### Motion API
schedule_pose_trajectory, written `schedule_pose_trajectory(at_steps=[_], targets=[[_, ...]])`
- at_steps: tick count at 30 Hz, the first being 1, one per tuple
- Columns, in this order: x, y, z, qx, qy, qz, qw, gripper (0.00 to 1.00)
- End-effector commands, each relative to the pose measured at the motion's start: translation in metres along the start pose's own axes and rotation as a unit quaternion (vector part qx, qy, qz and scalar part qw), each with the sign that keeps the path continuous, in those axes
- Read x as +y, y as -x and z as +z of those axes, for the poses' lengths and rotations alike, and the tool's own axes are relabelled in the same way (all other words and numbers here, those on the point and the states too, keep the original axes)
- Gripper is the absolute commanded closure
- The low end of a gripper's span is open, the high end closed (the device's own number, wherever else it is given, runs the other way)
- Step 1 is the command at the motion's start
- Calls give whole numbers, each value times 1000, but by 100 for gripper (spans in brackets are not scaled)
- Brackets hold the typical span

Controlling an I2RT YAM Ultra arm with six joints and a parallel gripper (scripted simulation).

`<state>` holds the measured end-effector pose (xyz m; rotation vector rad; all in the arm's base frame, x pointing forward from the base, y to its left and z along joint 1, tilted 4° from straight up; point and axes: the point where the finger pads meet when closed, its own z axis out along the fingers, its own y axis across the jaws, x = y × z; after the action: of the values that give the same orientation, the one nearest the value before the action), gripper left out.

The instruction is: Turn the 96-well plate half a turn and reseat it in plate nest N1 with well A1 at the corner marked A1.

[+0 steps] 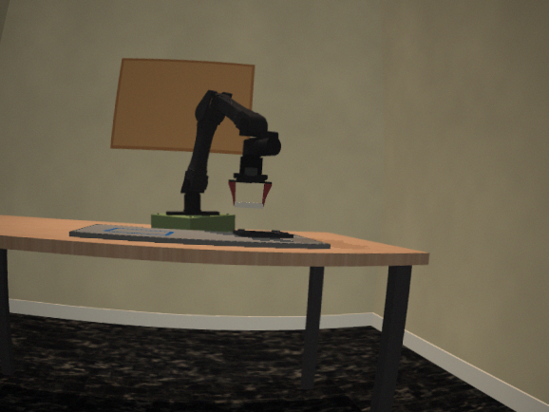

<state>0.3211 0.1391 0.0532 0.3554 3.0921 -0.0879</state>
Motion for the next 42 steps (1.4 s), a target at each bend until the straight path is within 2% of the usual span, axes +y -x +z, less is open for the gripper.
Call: schedule_pose_trajectory(at_steps=[1,14,42], targets=[[13,2,-10,-12,9,9,1000,100],[47,-11,-11,-12,9,9,1000,100],[48,-11,-11,-12,9,9,1000,100]])
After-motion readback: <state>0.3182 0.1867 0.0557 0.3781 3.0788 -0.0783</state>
